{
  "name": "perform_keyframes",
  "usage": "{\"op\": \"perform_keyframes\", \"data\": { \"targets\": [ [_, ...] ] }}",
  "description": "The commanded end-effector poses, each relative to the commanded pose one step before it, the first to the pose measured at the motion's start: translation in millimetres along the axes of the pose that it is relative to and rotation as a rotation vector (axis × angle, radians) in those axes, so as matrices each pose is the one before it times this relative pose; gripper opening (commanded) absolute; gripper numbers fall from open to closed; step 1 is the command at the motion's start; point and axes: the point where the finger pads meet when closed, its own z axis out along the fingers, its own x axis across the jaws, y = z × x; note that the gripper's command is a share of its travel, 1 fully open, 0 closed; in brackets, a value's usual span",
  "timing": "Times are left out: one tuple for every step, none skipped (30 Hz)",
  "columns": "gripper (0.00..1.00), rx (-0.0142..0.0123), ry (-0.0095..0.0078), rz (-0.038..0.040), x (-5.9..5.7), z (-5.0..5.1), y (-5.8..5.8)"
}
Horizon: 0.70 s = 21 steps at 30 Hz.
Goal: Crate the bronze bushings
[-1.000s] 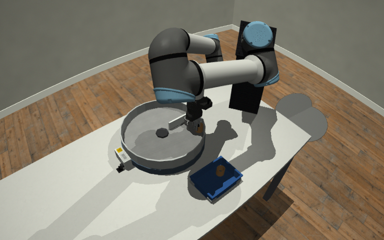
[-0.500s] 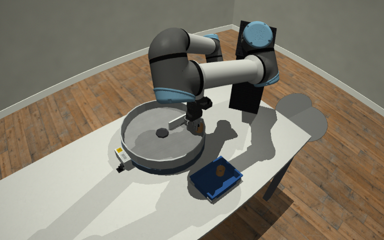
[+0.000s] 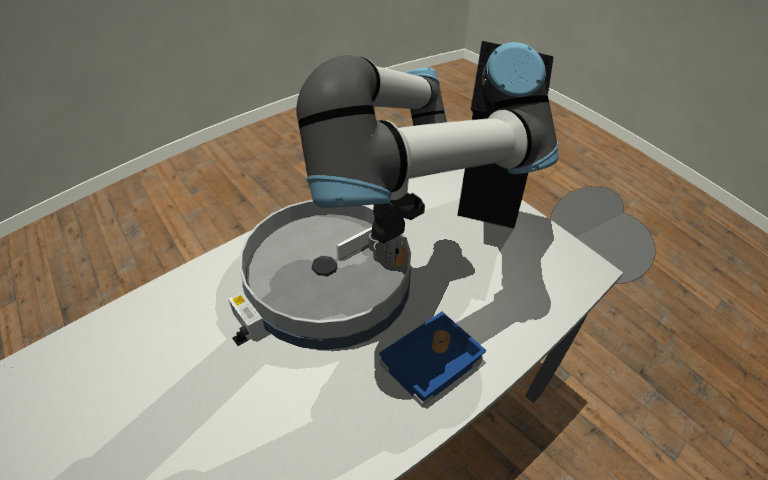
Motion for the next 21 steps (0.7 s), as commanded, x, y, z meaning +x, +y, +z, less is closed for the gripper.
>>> {"op": "perform_keyframes", "data": {
  "targets": [
    [0.00,-0.00042,0.00050,-0.00014,0.21,-0.18,0.12],
    [0.00,0.00003,0.00008,-0.00007,0.03,-0.01,-0.01],
    [0.00,0.00000,0.00000,0.00000,0.00,0.00,0.00],
    [0.00,0.00000,0.00000,0.00000,0.00,0.00,0.00],
    [0.00,0.00000,0.00000,0.00000,0.00,0.00,0.00],
    [0.00,0.00000,0.00000,0.00000,0.00,0.00,0.00],
    [0.00,0.00000,0.00000,0.00000,0.00,0.00,0.00],
    [0.00,0.00000,0.00000,0.00000,0.00,0.00,0.00],
    [0.00,0.00000,0.00000,0.00000,0.00,0.00,0.00],
    [0.00,0.00000,0.00000,0.00000,0.00,0.00,0.00],
    [0.00,0.00000,0.00000,0.00000,0.00,0.00,0.00],
    [0.00,0.00000,0.00000,0.00000,0.00,0.00,0.00],
    [0.00,0.00000,0.00000,0.00000,0.00,0.00,0.00],
    [0.00,0.00000,0.00000,0.00000,0.00,0.00,0.00],
    [0.00,0.00000,0.00000,0.00000,0.00,0.00,0.00],
    [0.00,0.00000,0.00000,0.00000,0.00,0.00,0.00],
    [0.00,0.00000,0.00000,0.00000,0.00,0.00,0.00],
    [0.00,0.00000,0.00000,0.00000,0.00,0.00,0.00],
    [0.00,-0.00022,-0.00139,0.00145,0.58,0.00,0.00],
    [0.00,-0.00023,-0.00140,0.00146,0.57,0.00,0.00],
    [0.00,-0.00023,-0.00140,0.00146,0.57,0.00,0.00]
  ]
}}
